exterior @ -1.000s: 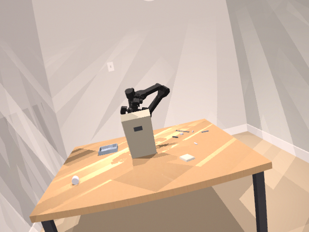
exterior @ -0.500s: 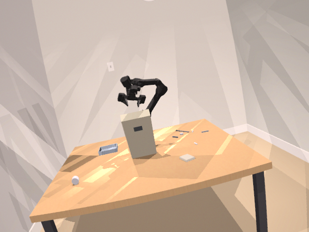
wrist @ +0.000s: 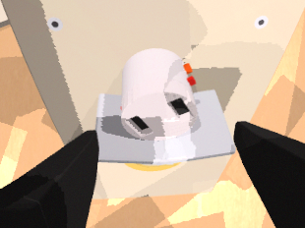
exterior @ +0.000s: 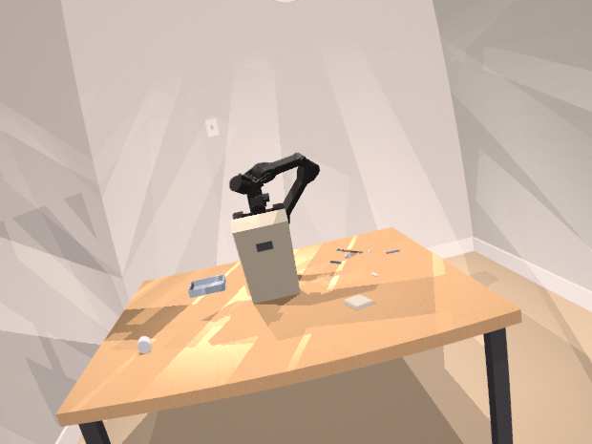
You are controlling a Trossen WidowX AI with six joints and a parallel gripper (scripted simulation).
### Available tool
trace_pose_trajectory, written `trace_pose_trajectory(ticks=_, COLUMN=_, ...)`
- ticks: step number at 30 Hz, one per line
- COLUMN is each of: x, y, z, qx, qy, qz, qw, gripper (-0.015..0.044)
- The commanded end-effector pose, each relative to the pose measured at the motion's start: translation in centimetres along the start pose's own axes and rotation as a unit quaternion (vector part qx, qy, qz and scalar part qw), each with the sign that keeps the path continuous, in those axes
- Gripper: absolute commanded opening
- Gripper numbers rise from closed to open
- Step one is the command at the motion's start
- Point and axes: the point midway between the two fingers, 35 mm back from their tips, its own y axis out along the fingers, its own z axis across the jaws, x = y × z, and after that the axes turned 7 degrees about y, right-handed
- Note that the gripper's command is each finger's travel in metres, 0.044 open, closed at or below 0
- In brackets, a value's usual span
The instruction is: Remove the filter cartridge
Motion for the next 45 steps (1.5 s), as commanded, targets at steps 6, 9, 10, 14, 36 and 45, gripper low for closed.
trace_pose_trajectory(ticks=6, x=-0.3, y=1.3, z=-0.1, qx=-0.003, qy=0.007, qz=0.008, qw=1.000, gripper=0.0305)
trace_pose_trajectory(ticks=9, x=-0.3, y=1.8, z=-0.1, qx=-0.004, qy=0.007, qz=0.008, qw=1.000, gripper=0.0305)
trace_pose_trajectory(ticks=10, x=-0.3, y=1.9, z=-0.1, qx=-0.004, qy=0.007, qz=0.008, qw=1.000, gripper=0.0305)
trace_pose_trajectory(ticks=14, x=-0.3, y=2.6, z=-0.1, qx=-0.004, qy=0.007, qz=0.008, qw=1.000, gripper=0.0305)
trace_pose_trajectory(ticks=36, x=-0.4, y=4.7, z=0.0, qx=-0.004, qy=0.005, qz=0.008, qw=1.000, gripper=0.0206)
trace_pose_trajectory(ticks=45, x=-0.2, y=4.6, z=0.0, qx=-0.004, qy=0.005, qz=0.008, qw=1.000, gripper=0.0048)
